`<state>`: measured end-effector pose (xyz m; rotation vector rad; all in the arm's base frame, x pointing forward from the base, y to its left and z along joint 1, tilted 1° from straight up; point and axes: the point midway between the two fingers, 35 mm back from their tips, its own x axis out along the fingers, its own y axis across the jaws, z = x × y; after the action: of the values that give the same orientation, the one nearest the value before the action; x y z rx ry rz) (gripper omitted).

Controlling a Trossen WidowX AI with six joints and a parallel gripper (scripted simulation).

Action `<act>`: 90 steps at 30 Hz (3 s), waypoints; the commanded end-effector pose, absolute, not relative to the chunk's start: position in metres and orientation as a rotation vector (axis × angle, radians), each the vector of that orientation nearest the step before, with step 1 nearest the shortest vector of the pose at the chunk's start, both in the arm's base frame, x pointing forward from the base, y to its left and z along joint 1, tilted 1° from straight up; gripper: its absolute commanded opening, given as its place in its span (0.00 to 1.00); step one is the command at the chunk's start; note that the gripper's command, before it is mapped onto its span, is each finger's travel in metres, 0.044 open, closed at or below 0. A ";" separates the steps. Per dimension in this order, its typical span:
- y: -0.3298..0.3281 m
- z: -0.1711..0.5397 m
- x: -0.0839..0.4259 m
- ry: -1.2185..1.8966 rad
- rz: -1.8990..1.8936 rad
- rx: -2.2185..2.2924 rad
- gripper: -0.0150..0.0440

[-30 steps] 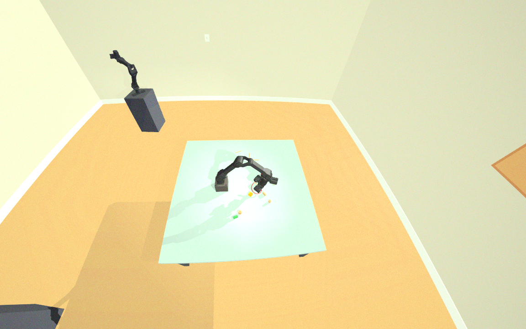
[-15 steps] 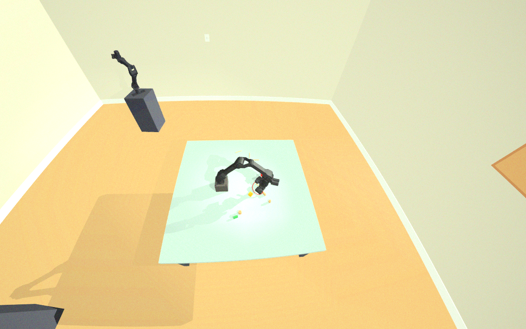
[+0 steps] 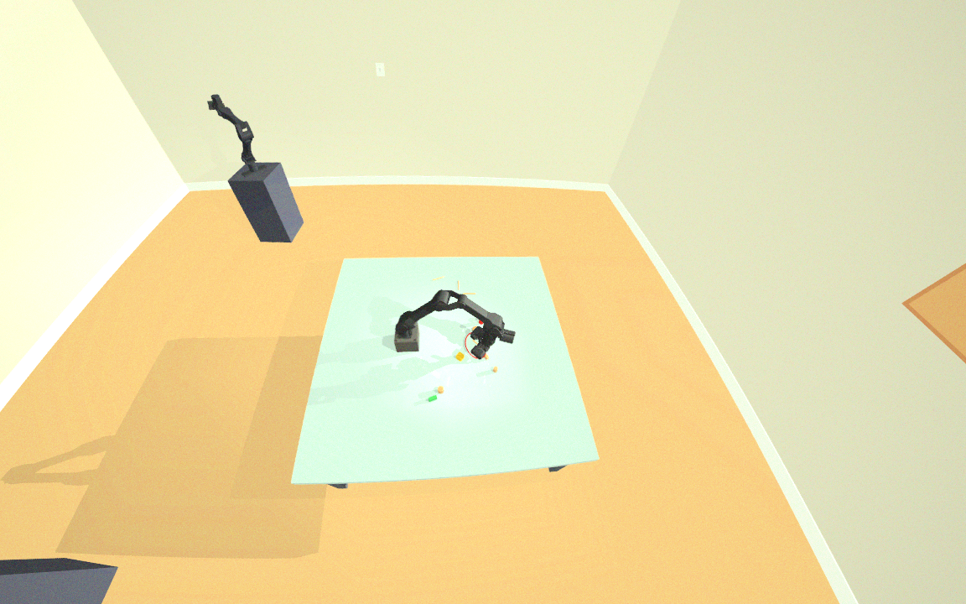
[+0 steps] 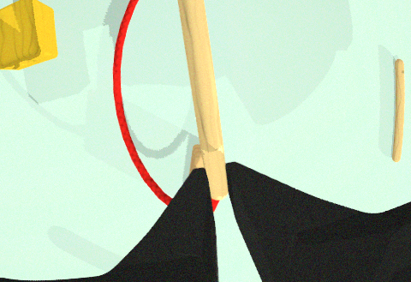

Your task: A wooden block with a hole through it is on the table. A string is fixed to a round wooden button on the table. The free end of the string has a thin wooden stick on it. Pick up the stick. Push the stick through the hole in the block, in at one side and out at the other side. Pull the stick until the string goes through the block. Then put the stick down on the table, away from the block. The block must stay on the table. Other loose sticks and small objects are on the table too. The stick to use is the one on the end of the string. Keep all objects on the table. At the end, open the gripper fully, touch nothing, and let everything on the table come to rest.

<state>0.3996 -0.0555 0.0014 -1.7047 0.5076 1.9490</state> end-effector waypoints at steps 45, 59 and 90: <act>-0.106 0.004 0.435 0.545 1.880 -1.818 0.25; -0.121 0.004 0.443 0.559 1.858 -1.852 0.25; -0.149 0.002 0.452 0.589 1.818 -1.913 0.25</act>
<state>0.4533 -0.1460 0.0033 -1.9040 0.5833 1.8158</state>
